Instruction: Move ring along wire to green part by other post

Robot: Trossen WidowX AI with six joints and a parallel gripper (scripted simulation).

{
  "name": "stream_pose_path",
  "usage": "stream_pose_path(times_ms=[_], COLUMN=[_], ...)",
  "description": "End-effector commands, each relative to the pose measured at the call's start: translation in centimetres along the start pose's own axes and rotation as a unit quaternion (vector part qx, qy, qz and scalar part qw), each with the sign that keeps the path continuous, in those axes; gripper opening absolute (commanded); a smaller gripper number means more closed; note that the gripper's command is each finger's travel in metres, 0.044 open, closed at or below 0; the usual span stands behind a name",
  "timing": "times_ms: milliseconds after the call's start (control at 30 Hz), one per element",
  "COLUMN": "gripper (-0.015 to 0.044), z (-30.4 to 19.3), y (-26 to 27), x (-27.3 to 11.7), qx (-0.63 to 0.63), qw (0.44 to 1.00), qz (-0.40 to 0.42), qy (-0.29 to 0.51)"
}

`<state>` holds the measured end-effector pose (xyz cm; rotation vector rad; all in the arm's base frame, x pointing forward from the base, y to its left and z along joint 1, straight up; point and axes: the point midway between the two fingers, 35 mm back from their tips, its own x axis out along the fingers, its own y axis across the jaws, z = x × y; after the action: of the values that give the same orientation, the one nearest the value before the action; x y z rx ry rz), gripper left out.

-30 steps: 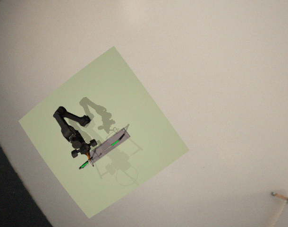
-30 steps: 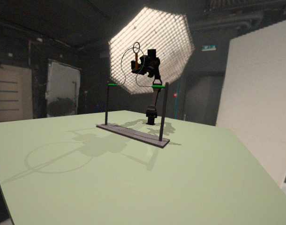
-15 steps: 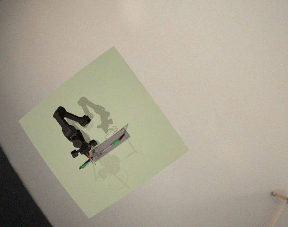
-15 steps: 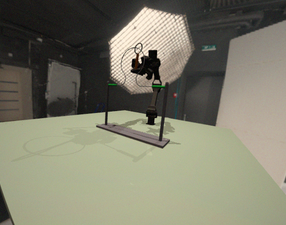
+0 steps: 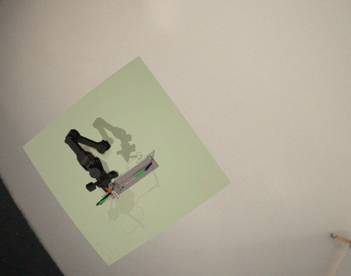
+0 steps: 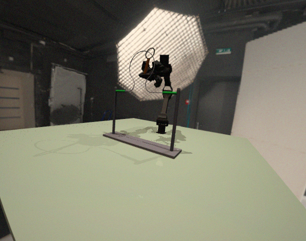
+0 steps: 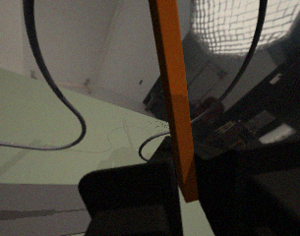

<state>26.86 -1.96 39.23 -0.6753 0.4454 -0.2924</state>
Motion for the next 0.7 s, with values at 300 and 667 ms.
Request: stream_pose_path(times_ms=[300, 667], gripper=[-0.0150, -0.0150], z=[-0.01, 0.07], y=[-0.66, -1.11], x=[-0.06, -0.05], qx=[-0.068, -0.126], qw=[0.997, 0.989], qz=[-0.042, -0.075], qy=[-0.010, -0.017])
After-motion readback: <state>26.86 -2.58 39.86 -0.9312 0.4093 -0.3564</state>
